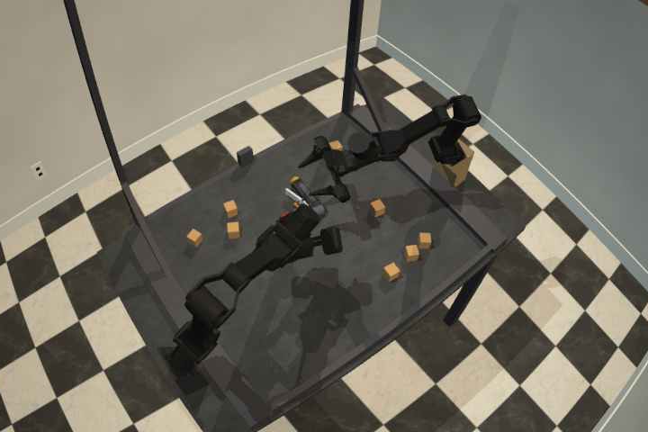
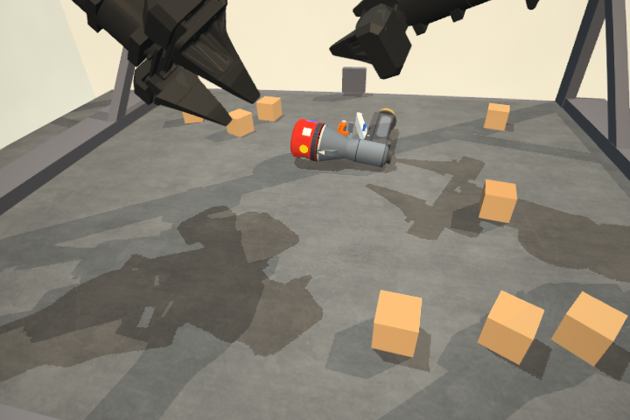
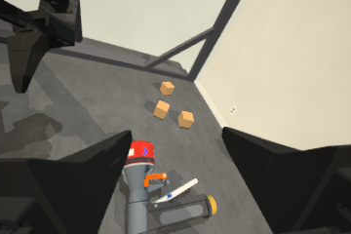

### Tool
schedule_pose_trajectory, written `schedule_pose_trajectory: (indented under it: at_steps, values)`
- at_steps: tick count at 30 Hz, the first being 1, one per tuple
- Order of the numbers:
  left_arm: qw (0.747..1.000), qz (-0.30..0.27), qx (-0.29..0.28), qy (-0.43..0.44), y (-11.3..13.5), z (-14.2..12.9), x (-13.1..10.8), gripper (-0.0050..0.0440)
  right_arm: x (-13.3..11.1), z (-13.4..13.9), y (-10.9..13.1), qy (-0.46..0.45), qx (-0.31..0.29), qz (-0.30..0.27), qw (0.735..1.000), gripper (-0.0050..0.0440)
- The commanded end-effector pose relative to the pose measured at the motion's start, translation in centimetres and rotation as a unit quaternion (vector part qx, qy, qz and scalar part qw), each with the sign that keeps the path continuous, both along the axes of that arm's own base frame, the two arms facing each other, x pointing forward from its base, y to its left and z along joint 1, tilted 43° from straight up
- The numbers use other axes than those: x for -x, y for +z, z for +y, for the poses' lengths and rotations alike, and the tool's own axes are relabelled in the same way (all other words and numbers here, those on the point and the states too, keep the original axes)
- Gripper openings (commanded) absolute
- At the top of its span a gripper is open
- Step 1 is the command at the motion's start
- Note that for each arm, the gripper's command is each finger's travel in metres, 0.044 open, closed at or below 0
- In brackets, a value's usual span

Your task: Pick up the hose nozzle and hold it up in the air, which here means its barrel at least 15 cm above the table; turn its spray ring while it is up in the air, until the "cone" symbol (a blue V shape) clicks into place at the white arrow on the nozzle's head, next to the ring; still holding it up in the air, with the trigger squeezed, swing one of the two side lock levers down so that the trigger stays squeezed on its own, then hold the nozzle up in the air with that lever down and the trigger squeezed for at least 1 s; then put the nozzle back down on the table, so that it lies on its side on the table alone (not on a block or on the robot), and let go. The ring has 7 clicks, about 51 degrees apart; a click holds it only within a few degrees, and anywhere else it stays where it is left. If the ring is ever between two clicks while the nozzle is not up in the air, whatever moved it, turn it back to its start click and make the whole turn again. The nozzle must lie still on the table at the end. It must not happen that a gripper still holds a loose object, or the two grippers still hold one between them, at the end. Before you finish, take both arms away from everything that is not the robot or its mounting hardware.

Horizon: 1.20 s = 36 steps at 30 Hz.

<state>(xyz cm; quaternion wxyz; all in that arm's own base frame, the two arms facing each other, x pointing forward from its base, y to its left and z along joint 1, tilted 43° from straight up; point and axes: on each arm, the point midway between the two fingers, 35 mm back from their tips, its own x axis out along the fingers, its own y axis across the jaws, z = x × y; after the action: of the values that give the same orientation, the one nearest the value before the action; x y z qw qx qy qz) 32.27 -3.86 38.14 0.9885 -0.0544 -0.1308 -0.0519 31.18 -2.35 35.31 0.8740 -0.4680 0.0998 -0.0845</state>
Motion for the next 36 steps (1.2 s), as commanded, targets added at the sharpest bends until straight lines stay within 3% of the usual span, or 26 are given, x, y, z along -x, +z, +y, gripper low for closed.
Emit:
schedule_pose_trajectory:
  at_steps: [1,11,13,26,31,36]
  values:
    - [1.0,0.01,-0.01,0.01,-0.5,0.7,0.5,0.0401,0.3,0.3,0.0,0.014,-0.079,-0.043,0.996,0.0404]
    - [0.998,0.049,-0.032,0.03,-2.7,2.2,0.7,0.0401,0.0,1.1,-1.1,0.052,-0.255,-0.098,0.961,0.0404]
    - [0.998,0.049,-0.032,0.03,-2.7,2.2,0.7,0.0401,0.0,1.1,-1.1,0.052,-0.255,-0.098,0.961,0.0404]
    - [0.992,0.1,-0.055,0.053,-5.5,3.9,1.1,0.0401,0.1,2.3,-2.5,0.105,-0.467,-0.135,0.868,0.0404]
    - [0.992,0.101,-0.055,0.053,-5.6,3.9,1.1,0.0401,0.2,2.4,-2.3,0.112,-0.485,-0.139,0.856,0.0404]
    - [0.992,0.098,-0.053,0.053,-5.4,3.9,1.1,0.0401,0.0,2.2,-2.6,0.102,-0.465,-0.133,0.869,0.0404]
